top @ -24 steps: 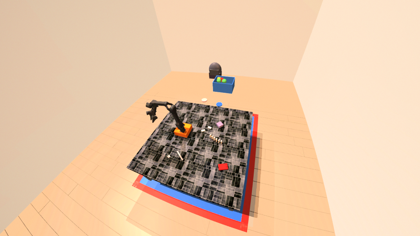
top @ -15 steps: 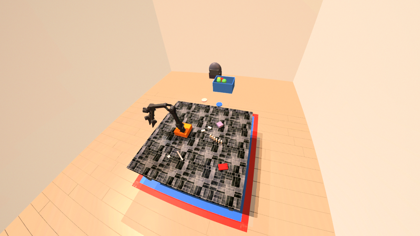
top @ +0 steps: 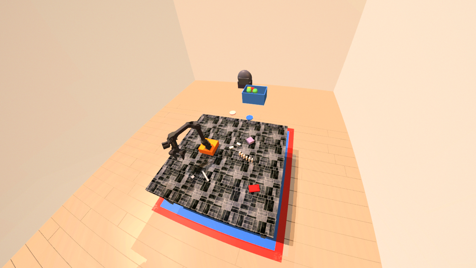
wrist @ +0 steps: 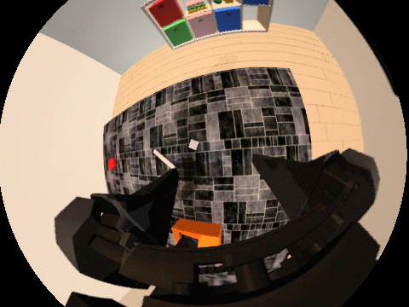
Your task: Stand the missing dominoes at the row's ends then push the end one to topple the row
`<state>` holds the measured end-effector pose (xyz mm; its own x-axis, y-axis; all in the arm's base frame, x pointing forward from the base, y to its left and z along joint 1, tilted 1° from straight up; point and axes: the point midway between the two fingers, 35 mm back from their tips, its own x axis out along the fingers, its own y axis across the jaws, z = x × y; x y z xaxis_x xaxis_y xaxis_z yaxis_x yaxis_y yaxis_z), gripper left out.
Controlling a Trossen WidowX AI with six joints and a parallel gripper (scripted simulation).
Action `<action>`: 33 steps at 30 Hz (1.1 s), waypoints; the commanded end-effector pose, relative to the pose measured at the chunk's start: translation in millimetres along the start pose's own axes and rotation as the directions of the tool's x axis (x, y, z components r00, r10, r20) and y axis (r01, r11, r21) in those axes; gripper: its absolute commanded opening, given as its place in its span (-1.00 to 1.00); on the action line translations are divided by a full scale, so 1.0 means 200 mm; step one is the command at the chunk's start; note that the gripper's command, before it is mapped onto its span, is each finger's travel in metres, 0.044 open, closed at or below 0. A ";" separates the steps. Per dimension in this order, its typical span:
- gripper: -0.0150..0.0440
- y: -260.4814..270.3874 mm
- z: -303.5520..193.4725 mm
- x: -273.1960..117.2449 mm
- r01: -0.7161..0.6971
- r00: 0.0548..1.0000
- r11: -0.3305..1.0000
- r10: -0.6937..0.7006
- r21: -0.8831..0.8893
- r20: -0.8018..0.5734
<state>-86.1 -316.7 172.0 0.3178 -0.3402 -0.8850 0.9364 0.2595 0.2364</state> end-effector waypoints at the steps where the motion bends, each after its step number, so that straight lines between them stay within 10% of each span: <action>1: 1.00 0.26 0.06 0.16 -0.057 0.996 0.989 0.046 -0.134 -0.081; 15: 1.00 1.22 -0.11 0.52 -0.270 0.938 0.774 0.076 -0.573 -0.339; 33: 1.00 2.00 -0.98 0.53 -0.471 0.860 0.284 -0.064 -0.835 -0.506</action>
<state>284.3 -109.9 100.9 0.1795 0.1511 -0.9721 0.1025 0.9799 0.1713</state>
